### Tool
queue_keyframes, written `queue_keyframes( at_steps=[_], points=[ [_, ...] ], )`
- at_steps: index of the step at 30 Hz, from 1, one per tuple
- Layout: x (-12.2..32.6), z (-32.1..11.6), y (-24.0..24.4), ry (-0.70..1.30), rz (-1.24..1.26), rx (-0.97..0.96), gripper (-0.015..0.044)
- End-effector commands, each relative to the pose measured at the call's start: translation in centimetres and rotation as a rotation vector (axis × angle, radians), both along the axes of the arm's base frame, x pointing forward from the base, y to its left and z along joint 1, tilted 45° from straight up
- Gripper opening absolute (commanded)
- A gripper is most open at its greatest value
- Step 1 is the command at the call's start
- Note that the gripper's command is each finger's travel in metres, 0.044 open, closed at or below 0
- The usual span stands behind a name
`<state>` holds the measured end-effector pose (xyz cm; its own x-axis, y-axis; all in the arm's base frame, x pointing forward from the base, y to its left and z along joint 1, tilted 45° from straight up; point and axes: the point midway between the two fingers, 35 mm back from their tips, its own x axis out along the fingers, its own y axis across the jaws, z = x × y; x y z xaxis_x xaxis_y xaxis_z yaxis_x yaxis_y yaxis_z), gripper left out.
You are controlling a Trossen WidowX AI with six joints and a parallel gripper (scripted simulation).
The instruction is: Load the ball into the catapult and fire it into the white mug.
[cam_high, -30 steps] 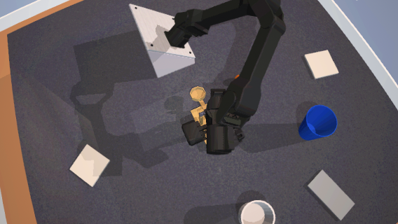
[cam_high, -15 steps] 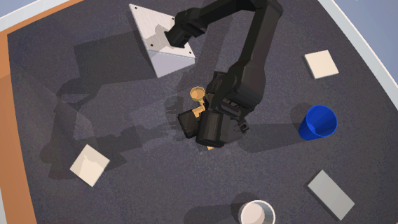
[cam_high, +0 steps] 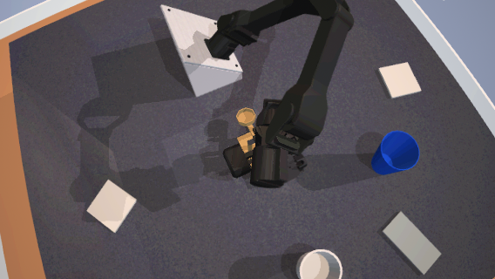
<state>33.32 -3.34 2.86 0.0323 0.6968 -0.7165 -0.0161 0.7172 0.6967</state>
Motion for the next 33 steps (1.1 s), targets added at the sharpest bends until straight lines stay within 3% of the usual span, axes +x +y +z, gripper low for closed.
queue_keyframes(
  at_steps=[1, 32, 33],
  points=[
    [-0.1, -0.4, 0.5, 0.004, -0.003, 0.006, 0.0440],
    [0.0, -3.6, 3.8, 0.004, -0.003, 0.009, 0.0440],
    [0.2, -3.4, 3.6, -0.003, 0.001, 0.002, 0.0414]
  ],
)
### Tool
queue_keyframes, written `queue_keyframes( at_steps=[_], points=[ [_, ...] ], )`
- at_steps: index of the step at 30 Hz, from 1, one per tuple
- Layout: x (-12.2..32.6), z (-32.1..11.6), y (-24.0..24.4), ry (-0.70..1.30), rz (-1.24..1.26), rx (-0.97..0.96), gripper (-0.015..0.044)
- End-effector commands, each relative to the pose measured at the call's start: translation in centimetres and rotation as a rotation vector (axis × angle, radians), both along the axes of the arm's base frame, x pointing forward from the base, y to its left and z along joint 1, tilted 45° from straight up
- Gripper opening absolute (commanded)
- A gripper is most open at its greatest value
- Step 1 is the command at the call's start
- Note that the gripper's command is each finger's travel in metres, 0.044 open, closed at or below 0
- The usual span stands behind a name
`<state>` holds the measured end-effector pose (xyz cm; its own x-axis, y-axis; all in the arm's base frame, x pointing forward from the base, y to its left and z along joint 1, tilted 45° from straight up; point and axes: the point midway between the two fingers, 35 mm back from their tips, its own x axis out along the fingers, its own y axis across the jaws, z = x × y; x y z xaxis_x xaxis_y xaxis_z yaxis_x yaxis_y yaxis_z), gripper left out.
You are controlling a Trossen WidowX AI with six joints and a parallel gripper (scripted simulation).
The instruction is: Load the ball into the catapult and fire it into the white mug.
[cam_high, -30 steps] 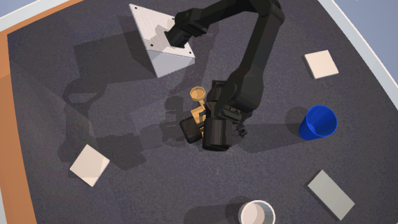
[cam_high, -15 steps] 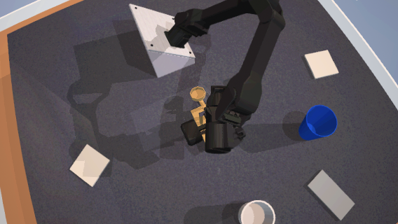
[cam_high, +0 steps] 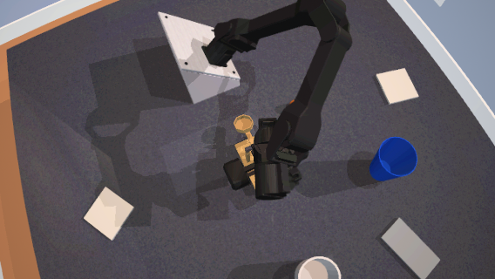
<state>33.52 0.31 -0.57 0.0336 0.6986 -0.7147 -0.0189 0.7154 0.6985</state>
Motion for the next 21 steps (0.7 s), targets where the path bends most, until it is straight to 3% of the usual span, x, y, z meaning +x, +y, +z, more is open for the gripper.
queue_keyframes(
  at_steps=[1, 10, 16, 21],
  points=[
    [0.0, 0.0, 0.0, 0.000, 0.000, 0.000, 0.0387],
    [0.0, 0.0, 0.0, 0.000, 0.000, 0.000, 0.0151],
    [0.0, 0.0, 0.0, 0.000, 0.000, 0.000, 0.0111],
    [-0.1, 3.3, -3.4, 0.001, 0.000, -0.002, 0.0000]
  ],
)
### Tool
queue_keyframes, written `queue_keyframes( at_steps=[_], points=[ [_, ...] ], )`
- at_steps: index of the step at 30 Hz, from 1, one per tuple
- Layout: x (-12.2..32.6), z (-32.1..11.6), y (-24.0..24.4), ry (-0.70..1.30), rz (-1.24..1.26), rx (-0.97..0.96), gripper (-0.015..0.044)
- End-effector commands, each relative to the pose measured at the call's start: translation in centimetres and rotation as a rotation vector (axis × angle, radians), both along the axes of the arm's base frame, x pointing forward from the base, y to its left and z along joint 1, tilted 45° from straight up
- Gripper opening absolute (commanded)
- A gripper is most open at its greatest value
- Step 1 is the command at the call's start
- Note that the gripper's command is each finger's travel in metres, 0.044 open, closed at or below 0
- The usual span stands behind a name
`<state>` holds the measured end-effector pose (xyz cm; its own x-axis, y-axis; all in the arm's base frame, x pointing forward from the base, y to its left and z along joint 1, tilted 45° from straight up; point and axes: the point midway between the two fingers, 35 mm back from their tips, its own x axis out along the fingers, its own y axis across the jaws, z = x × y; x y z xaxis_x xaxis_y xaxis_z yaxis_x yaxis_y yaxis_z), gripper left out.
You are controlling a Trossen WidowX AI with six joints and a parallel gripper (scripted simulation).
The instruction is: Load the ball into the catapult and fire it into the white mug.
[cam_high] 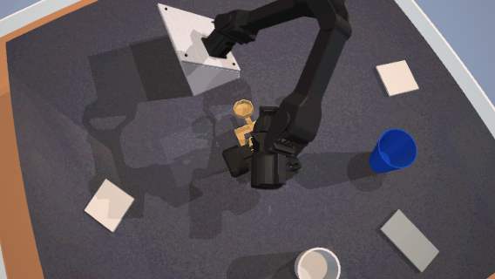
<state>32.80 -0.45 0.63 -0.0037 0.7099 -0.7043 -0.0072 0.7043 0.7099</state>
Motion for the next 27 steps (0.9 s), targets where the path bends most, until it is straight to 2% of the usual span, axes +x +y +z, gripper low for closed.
queue_keyframes(
  at_steps=[1, 27],
  points=[
    [0.5, 2.3, -2.8, -0.034, -0.018, -0.017, 0.0000],
    [0.7, -0.3, -0.3, -0.029, -0.022, -0.013, 0.0000]
  ],
)
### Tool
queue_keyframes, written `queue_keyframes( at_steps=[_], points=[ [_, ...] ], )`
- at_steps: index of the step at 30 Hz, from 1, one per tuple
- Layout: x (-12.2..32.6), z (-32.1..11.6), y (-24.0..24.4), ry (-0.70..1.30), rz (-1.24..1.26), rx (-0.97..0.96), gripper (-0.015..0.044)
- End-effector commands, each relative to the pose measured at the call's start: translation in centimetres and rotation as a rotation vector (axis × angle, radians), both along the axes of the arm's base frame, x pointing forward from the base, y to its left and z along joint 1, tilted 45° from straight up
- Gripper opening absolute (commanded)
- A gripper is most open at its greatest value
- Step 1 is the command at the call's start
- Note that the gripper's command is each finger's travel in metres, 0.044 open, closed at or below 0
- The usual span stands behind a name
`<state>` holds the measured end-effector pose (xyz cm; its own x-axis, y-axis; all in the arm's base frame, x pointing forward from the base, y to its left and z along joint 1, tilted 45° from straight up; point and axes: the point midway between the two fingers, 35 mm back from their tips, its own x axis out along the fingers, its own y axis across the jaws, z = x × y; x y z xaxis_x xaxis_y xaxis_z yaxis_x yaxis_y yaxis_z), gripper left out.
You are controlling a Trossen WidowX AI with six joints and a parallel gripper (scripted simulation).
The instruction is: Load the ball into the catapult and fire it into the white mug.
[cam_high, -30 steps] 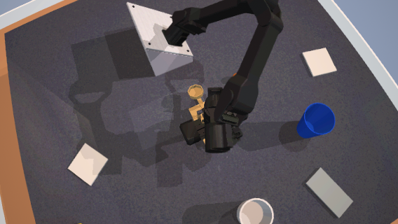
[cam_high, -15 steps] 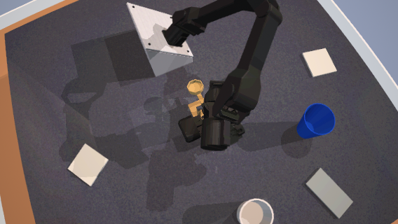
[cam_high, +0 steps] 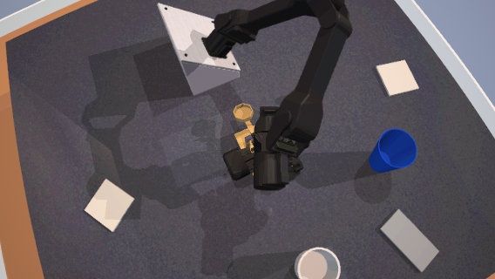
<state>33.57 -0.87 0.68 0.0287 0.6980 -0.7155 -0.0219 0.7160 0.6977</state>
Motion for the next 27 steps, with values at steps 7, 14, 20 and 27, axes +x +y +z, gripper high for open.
queue_keyframes(
  at_steps=[7, 14, 20, 27],
  points=[
    [-0.16, -1.09, 0.98, 0.005, -0.010, 0.006, 0.0000],
    [-0.04, -1.01, 1.05, 0.001, -0.001, 0.002, 0.0000],
    [-0.04, -1.01, 1.05, 0.001, -0.001, 0.002, 0.0131],
    [-0.04, -1.01, 1.05, 0.001, -0.001, 0.002, 0.0315]
  ],
)
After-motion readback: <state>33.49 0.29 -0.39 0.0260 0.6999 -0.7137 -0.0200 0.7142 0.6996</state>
